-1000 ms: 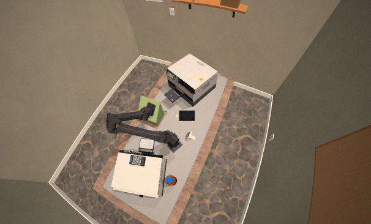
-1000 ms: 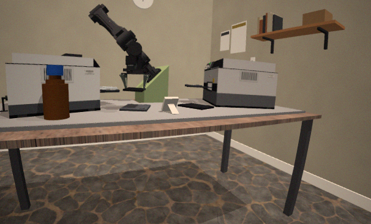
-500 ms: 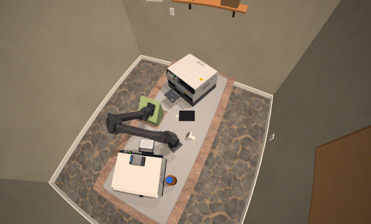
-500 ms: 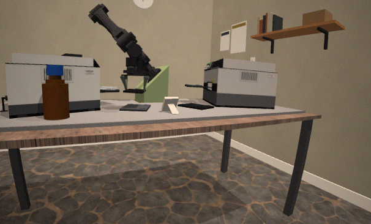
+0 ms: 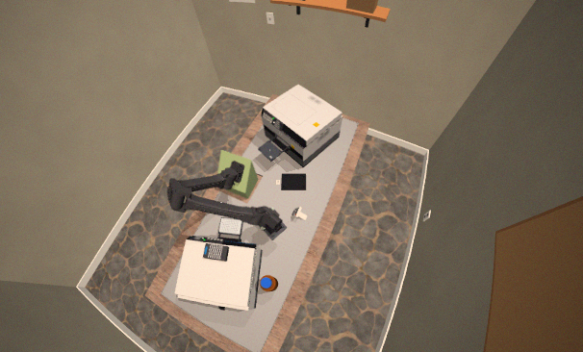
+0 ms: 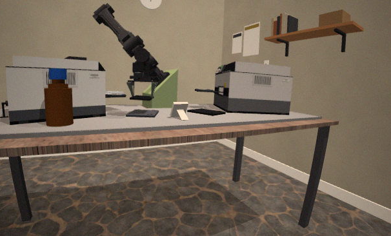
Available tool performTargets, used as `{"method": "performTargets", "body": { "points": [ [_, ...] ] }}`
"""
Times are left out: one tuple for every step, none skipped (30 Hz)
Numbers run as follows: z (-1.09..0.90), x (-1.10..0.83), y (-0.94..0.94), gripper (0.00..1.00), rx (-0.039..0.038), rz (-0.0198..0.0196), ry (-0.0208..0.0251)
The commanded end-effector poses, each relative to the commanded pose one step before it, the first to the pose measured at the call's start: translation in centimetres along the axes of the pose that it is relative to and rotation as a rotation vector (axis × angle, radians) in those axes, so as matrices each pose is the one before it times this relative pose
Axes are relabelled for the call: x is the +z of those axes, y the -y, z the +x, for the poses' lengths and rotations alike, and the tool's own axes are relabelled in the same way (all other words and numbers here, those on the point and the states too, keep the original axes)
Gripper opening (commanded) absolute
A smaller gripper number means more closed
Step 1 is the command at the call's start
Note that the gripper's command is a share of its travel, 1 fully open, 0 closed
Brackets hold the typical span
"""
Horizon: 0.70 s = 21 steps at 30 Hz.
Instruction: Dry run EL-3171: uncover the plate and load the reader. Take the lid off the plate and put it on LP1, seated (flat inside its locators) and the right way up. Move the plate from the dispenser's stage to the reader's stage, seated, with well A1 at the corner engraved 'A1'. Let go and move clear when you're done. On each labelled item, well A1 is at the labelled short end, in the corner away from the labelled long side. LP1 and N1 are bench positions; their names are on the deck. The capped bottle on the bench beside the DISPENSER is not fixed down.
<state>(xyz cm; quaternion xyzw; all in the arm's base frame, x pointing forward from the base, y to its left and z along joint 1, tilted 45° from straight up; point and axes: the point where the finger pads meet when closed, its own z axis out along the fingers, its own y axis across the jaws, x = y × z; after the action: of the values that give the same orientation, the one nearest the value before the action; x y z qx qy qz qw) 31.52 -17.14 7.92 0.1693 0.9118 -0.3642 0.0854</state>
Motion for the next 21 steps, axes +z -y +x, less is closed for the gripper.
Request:
{"method": "performTargets", "body": {
  "points": [
    [0.015, 0.551, 0.009, 0.86, -0.00744, -0.00113, -0.00066],
    [0.046, 0.086, 0.020, 0.86, -0.00076, 0.00033, -0.00108],
    [-0.042, 0.011, 0.084, 0.86, 0.00238, -0.00011, 0.00267],
    [-0.069, 0.173, -0.008, 0.86, 0.00049, 0.00002, 0.00074],
    [-0.048, 0.104, -0.022, 0.86, -0.00009, 0.00001, 0.00030],
    [-0.242, 0.025, -0.008, 0.86, 0.00247, -0.00049, 0.00344],
    [-0.249, -0.027, -0.125, 0.86, -0.00066, -0.00179, 0.00552],
    [-0.230, -0.031, -0.112, 0.86, -0.00088, -0.00154, 0.00528],
    [0.026, 0.161, -0.024, 0.86, -0.00128, -0.00003, -0.00077],
    [0.047, 0.196, 0.016, 0.86, -0.00014, 0.00061, -0.00180],
    [0.000, 0.000, 0.000, 0.86, 0.00000, 0.00000, 0.00000],
    [0.000, 0.000, 0.000, 0.86, 0.00000, 0.00000, 0.00000],
    [0.302, 0.072, 0.148, 0.86, 0.00410, 0.00132, -0.00506],
    [0.081, -0.078, 0.120, 0.86, 0.00480, 0.00058, -0.00109],
    [0.071, -0.049, 0.158, 0.86, 0.00382, 0.00436, -0.00067],
    [0.060, -0.088, 0.121, 0.86, 0.00280, 0.00384, 0.00007],
    [0.065, -0.058, 0.028, 0.86, 0.00261, -0.00079, -0.00021],
    [0.022, -0.177, -0.067, 0.86, 0.00005, -0.00185, 0.00238],
    [0.076, -0.069, -0.112, 0.86, -0.00184, -0.00108, -0.00042],
    [0.009, -0.108, -0.089, 0.86, -0.00080, -0.00110, 0.00043],
    [0.016, -0.082, -0.096, 0.86, -0.00099, -0.00109, 0.00022]
  ]
}}
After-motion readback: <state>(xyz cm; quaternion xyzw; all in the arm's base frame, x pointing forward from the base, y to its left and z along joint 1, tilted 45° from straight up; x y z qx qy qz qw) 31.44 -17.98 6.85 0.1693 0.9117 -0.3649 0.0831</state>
